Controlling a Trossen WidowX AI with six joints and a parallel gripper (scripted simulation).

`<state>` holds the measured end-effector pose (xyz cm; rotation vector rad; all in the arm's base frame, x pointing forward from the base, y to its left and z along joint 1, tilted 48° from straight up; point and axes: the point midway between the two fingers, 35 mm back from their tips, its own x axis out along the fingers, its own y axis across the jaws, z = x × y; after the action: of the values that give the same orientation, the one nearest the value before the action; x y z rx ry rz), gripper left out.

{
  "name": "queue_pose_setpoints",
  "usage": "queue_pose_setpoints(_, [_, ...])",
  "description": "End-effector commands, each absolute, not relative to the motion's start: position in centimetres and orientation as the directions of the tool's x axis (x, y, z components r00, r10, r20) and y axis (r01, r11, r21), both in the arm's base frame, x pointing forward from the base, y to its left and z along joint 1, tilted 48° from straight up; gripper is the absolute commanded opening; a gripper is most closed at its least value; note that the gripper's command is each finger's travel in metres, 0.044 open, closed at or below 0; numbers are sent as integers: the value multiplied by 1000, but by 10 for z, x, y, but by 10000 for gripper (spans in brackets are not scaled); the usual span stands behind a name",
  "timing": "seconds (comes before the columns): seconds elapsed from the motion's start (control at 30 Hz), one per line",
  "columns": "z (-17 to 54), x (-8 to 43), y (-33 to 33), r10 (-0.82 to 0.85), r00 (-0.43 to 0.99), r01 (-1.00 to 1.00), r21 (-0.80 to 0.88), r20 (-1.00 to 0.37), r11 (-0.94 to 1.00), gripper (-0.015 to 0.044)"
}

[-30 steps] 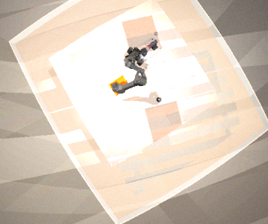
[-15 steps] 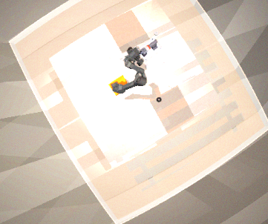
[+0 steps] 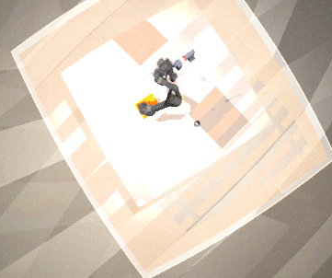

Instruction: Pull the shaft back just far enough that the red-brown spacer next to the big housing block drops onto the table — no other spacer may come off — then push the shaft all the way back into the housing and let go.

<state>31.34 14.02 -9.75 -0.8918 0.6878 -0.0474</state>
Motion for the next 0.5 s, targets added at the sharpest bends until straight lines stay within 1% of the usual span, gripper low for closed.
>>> queue_pose_setpoints(0.0, [-97, 313, 140, -316, 787, -233, -729, -530, 644, 0])
queue_pose_setpoints(0.47, [-97, 312, 139, -316, 787, -233, -729, -530, 644, 0])
